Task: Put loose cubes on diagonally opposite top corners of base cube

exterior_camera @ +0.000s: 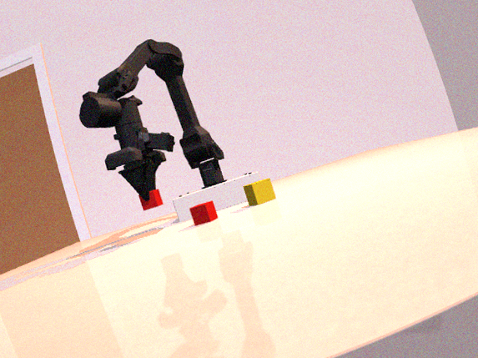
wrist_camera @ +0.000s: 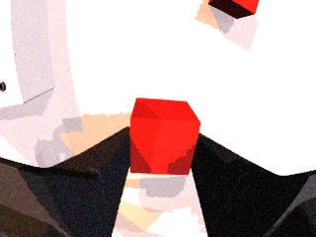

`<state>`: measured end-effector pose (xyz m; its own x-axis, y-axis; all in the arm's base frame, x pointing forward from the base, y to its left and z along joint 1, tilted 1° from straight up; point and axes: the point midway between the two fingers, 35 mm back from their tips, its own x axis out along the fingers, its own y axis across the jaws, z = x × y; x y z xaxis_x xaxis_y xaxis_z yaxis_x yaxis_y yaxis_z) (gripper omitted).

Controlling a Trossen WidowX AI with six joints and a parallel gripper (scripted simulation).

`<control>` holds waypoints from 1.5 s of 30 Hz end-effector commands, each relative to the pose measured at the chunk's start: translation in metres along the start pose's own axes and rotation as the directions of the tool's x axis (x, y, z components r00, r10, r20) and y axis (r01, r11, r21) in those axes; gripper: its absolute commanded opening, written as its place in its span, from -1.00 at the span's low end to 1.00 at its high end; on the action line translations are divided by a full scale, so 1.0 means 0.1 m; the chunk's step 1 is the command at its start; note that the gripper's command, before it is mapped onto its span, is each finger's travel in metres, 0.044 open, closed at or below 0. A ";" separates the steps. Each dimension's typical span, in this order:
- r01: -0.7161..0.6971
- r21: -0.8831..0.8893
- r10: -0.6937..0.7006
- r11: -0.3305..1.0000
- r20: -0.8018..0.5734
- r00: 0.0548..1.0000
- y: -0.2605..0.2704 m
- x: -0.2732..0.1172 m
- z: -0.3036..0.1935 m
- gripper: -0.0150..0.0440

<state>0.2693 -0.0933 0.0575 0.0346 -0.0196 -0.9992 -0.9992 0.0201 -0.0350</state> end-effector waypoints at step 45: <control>-0.001 0.086 0.002 0.996 -0.009 1.000 -0.18 -0.44 0.73 -0.14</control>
<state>0.2842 -0.0261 0.1027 0.0313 -0.0263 -0.9992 -0.9946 0.0980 -0.0337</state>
